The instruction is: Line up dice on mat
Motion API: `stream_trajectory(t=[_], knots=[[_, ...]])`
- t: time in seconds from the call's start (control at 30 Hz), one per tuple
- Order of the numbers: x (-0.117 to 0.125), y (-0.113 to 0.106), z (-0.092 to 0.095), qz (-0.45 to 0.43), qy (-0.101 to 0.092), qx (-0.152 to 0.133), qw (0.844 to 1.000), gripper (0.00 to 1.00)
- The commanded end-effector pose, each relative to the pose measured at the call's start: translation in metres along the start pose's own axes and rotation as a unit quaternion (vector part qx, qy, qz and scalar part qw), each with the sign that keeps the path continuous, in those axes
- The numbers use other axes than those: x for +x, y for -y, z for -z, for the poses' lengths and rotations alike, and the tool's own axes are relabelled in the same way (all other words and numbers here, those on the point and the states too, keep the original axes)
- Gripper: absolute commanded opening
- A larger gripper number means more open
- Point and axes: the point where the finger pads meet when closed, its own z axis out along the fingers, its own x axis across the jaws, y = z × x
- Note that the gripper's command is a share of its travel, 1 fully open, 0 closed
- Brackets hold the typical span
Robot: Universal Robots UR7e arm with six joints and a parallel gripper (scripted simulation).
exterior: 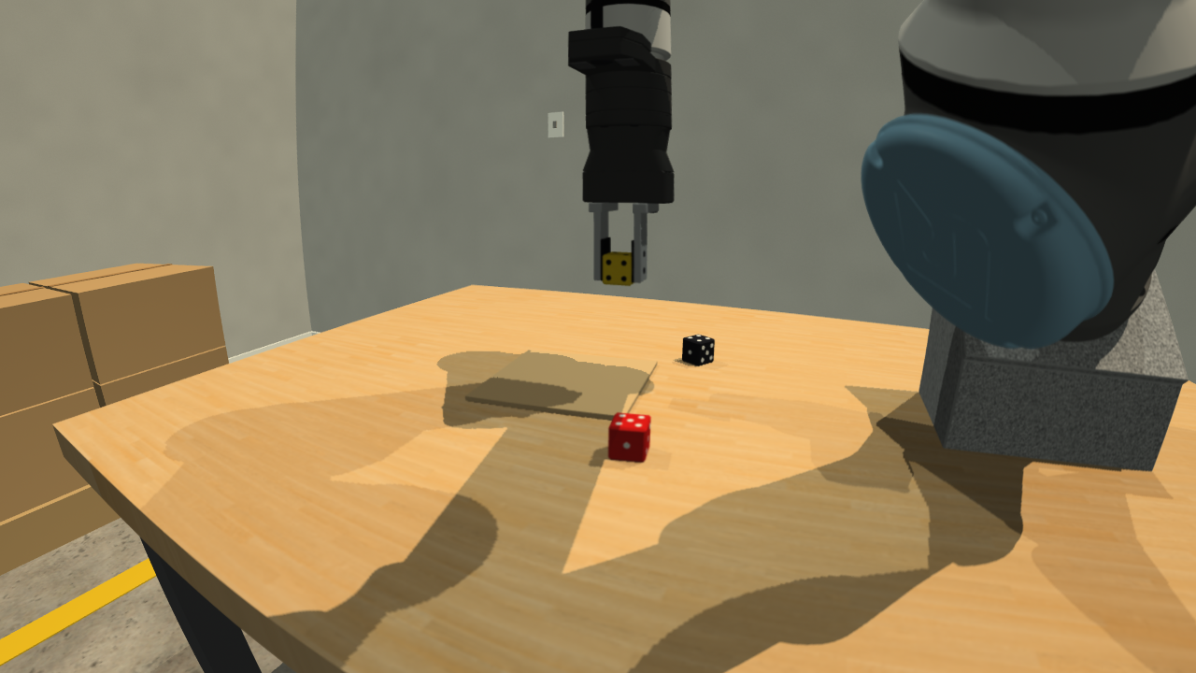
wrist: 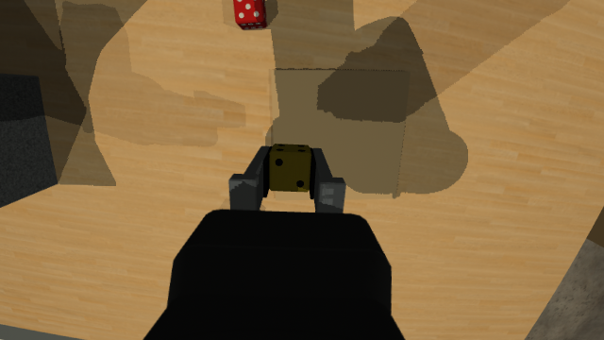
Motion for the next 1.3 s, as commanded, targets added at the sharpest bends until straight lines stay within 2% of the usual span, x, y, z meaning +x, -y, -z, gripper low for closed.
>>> stream_trajectory(t=[0.0,0.33,0.5,0.77,1.27], knots=[[-0.001,0.001,-0.015,-0.001,0.001,0.002,1.0,0.49],[-0.001,0.001,-0.062,-0.001,0.001,0.002,1.0,0.49],[-0.001,0.002,-0.079,-0.001,0.001,0.002,1.0,0.49],[-0.001,0.002,-0.088,-0.001,0.001,0.002,1.0,0.49],[0.001,0.001,-0.087,0.0,0.0,0.0,1.0,0.49]])
